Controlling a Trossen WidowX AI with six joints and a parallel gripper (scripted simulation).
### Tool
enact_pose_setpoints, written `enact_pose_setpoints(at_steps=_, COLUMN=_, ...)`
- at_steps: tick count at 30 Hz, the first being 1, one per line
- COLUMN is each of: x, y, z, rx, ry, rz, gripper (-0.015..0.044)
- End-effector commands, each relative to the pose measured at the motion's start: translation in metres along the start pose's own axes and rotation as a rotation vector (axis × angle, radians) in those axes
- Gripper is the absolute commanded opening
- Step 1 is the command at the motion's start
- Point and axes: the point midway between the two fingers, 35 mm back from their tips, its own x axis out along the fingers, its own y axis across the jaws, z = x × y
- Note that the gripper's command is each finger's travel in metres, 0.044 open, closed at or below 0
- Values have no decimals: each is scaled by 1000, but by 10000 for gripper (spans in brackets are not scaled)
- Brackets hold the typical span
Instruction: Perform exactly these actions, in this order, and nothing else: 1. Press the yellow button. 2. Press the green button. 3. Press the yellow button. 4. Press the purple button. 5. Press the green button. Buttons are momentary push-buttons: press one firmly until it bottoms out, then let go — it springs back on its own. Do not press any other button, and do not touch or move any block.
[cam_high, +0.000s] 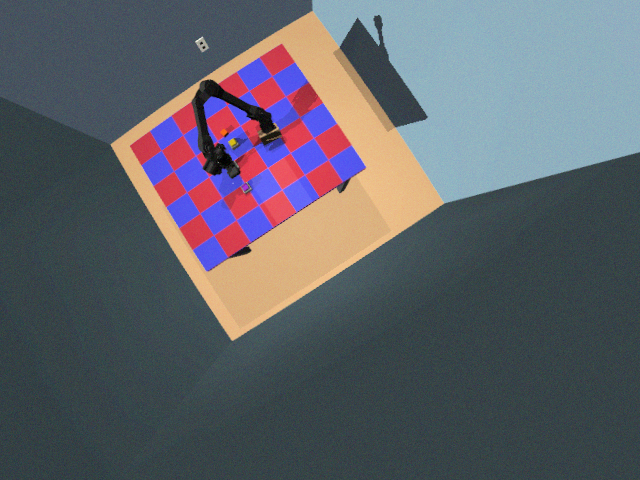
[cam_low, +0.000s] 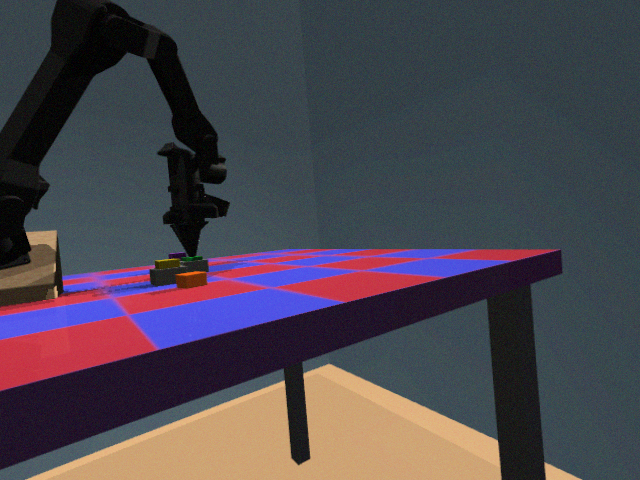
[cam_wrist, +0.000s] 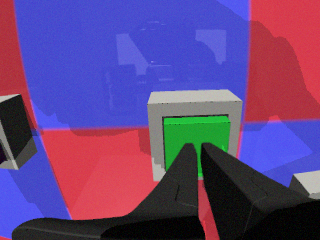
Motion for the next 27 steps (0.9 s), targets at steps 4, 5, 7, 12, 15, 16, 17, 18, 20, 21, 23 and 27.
enact_pose_setpoints(at_steps=4, x=1, y=0, z=-1, rx=-6, ry=0, rz=-3, gripper=20)
enact_pose_setpoints(at_steps=5, x=1, y=0, z=-1, rx=-6, ry=0, rz=-3, gripper=20)
enact_pose_setpoints(at_steps=7, x=1, y=0, z=-1, rx=-6, ry=0, rz=-3, gripper=20)
enact_pose_setpoints(at_steps=12, x=1, y=0, z=-1, rx=-6, ry=0, rz=-3, gripper=20)
enact_pose_setpoints(at_steps=15, x=-9, y=0, z=0, rx=-2, ry=0, rz=0, gripper=20)
enact_pose_setpoints(at_steps=16, x=-21, y=0, z=0, rx=-4, ry=0, rz=-1, gripper=20)
enact_pose_setpoints(at_steps=17, x=-29, y=0, z=0, rx=-6, ry=1, rz=-2, gripper=20)
enact_pose_setpoints(at_steps=18, x=-31, y=0, z=0, rx=-6, ry=1, rz=-2, gripper=20)
enact_pose_setpoints(at_steps=20, x=-31, y=0, z=0, rx=-6, ry=1, rz=-2, gripper=20)
enact_pose_setpoints(at_steps=21, x=-31, y=0, z=0, rx=-6, ry=1, rz=-2, gripper=20)
enact_pose_setpoints(at_steps=23, x=-33, y=3, z=0, rx=-6, ry=0, rz=-1, gripper=46)
enact_pose_setpoints(at_steps=27, x=-57, y=58, z=-2, rx=-10, ry=-4, rz=18, gripper=151)
